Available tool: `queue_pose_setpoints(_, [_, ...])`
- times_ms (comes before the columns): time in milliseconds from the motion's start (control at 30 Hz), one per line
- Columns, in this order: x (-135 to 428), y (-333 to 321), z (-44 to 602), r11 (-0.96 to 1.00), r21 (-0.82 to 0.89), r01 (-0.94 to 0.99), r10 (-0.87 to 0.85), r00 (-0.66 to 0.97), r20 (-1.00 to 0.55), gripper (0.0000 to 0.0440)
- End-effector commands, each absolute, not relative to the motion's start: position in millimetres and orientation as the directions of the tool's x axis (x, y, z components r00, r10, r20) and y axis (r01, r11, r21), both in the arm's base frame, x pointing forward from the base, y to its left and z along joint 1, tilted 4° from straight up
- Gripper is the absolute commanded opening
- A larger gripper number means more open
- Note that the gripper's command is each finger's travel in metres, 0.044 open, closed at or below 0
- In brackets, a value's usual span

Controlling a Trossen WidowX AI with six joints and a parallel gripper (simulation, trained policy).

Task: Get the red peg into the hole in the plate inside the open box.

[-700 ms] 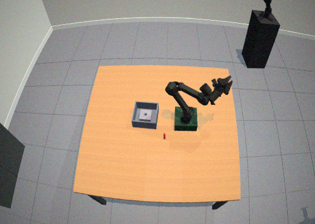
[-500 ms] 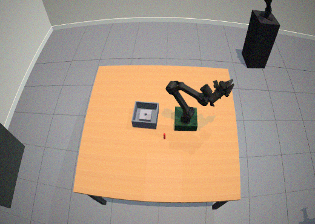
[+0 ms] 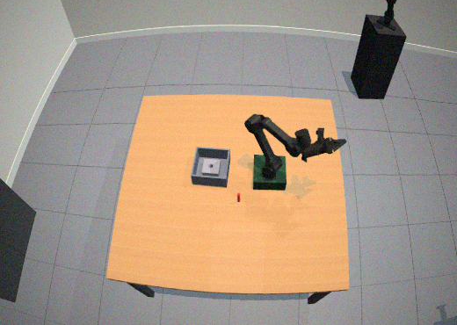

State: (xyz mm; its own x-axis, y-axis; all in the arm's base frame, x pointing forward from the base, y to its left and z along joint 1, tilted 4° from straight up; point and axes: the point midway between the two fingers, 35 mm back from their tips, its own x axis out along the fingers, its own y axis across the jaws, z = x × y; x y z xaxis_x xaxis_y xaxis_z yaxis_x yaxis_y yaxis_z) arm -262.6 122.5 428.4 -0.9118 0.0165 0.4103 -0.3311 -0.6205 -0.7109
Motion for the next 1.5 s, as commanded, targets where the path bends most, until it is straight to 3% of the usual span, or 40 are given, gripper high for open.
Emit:
queue_pose_setpoints(0, [-262,144,423,-0.675,-0.654,-0.341,0.096,-0.920,0.381,0.0440])
queue_pose_setpoints(367, [-241,209,398,-0.792,-0.419,-0.444,0.364,-0.895,0.259,0.0440])
queue_pose_setpoints(733, [-201,265,370,-0.779,-0.149,-0.610,0.599,-0.793,0.115,0.0440])
queue_pose_setpoints(1067, [-152,303,343,-0.640,0.088,-0.764,0.765,-0.644,-0.027,0.0440])
queue_pose_setpoints(1467, [-82,327,311,-0.341,0.326,-0.882,0.885,-0.418,-0.204,0.0440])
